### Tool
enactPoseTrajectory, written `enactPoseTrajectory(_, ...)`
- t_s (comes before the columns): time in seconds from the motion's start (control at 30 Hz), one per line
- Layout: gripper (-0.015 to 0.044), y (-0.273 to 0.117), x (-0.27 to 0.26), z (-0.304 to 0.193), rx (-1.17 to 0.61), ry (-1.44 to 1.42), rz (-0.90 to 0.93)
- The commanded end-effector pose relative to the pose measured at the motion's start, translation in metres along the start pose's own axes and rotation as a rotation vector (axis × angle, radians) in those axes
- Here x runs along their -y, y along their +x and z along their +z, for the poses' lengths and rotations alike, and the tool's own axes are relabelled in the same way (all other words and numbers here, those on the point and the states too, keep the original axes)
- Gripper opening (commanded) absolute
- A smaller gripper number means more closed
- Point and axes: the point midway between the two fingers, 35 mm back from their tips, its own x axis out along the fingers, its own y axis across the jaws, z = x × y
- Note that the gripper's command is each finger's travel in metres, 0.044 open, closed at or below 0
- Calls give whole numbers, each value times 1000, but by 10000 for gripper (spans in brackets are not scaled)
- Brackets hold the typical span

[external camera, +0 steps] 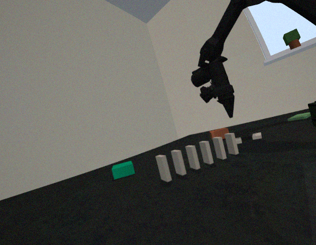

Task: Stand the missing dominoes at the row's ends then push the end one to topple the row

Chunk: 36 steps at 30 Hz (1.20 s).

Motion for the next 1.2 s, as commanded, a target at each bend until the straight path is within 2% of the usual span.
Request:
enactPoseTrajectory(0.0, 0, 0, 1, 0, -3, 6, -2)
enactPoseTrajectory(0.6, 0, 0, 1, 0, -3, 6, -2)
enactPoseTrajectory(0.67, 0, 11, 0, 1, -3, 6, -2)
enactPoseTrajectory(0.83, 0, 78, -7, 4, -3, 6, -1)
enactPoseTrajectory(1.17, 0, 81, -15, 4, -3, 6, -1)
